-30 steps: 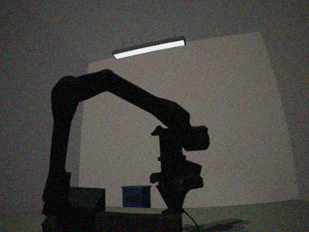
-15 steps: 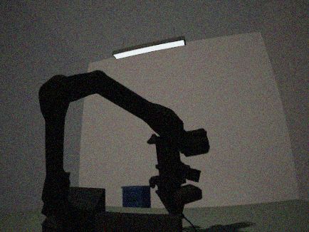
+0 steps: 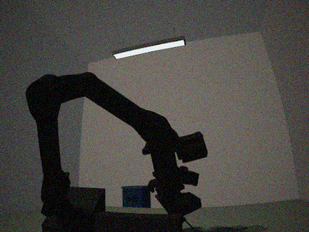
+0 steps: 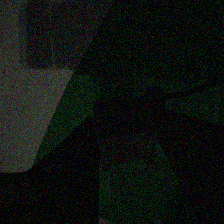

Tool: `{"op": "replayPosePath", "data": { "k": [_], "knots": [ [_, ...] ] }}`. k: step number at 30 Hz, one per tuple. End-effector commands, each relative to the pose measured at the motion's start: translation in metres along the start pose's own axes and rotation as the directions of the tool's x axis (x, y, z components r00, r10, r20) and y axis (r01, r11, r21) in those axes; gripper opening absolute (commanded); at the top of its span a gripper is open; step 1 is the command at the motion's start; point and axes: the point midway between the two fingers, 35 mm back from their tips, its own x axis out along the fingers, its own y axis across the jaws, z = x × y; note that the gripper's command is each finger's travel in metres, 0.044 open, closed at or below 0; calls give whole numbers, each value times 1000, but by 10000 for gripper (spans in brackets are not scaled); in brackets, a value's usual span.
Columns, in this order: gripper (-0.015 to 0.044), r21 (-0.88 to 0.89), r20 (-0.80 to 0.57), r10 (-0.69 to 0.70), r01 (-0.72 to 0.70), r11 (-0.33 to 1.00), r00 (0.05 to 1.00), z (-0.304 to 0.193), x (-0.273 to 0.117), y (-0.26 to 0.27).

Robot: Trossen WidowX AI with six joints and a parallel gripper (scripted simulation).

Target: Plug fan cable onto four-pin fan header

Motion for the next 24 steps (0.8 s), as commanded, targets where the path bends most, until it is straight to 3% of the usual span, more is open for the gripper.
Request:
{"op": "replayPosePath", "data": {
  "k": [1,24],
  "knots": [
    [0,-3,41,23,-23,1000,999,0,3,1],
    [0,-30,271,95,-90,995,958,0,12,-1]
  ]
}}
